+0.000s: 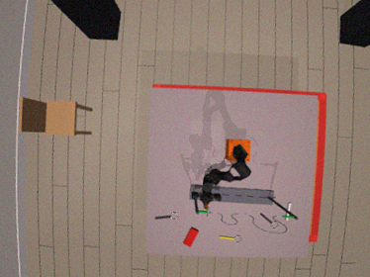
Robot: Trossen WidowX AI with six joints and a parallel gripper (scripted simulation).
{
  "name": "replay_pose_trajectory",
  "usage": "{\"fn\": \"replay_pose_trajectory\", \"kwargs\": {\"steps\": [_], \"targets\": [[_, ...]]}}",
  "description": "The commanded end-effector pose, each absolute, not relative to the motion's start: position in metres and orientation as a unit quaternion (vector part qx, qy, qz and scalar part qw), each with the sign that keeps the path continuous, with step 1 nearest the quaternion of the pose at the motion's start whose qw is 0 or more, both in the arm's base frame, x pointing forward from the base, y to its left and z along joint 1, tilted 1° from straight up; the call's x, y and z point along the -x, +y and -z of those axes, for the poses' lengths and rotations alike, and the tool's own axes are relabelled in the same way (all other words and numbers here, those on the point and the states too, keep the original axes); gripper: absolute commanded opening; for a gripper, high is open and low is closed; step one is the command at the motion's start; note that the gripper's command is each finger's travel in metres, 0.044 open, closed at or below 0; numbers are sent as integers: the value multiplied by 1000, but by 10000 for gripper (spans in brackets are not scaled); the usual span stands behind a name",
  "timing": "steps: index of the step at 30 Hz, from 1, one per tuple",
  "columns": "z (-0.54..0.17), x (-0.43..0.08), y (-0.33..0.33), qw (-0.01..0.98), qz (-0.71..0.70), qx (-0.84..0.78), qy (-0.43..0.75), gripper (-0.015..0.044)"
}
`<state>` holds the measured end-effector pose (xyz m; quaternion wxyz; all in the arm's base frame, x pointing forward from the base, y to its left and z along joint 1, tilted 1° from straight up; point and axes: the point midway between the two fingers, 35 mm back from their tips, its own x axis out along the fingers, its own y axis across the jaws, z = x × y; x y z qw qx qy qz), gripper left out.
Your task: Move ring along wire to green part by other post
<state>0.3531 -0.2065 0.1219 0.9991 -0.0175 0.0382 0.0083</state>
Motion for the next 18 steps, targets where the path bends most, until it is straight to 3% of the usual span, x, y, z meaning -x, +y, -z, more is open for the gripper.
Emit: {"fn": "replay_pose_trajectory", "kwargs": {"steps": [1,18], "targets": [[-123,-353,-203,999,-6,17,36,-150],[-123,-353,-184,999,-7,8,36,-150]]}}
